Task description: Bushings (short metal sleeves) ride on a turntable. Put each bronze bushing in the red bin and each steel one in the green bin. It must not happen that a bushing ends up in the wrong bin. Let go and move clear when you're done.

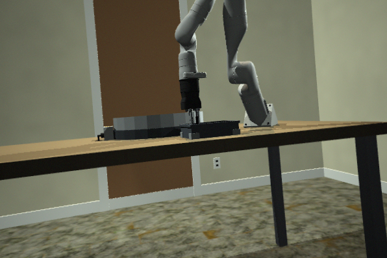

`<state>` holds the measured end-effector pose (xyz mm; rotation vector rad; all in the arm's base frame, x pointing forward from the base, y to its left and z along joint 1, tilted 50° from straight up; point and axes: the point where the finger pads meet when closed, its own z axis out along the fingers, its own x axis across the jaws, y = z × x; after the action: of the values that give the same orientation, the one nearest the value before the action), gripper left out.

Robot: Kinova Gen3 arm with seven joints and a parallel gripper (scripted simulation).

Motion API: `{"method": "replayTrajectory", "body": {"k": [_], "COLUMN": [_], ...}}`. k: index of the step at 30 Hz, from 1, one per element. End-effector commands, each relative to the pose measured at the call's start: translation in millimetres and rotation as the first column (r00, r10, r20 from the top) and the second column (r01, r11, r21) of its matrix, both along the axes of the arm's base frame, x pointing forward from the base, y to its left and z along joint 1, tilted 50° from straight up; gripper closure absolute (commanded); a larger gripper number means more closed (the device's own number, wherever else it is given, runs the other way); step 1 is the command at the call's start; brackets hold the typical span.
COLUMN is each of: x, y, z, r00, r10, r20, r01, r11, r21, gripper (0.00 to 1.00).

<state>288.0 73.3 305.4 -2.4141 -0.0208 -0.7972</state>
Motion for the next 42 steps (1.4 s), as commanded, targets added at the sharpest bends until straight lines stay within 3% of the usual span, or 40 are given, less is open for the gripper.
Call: {"method": "replayTrajectory", "body": {"k": [1, 42], "x": [0.2, -6.2], "y": [-0.5, -7.0], "z": [0.5, 8.3], "r00": [1.000, 1.000], "r10": [-0.002, -0.002], "r20": [0.001, 0.001], "r01": [0.002, 0.002], "r11": [1.000, 1.000], "r21": [0.001, 0.001], "gripper": [0.53, 0.53]}}
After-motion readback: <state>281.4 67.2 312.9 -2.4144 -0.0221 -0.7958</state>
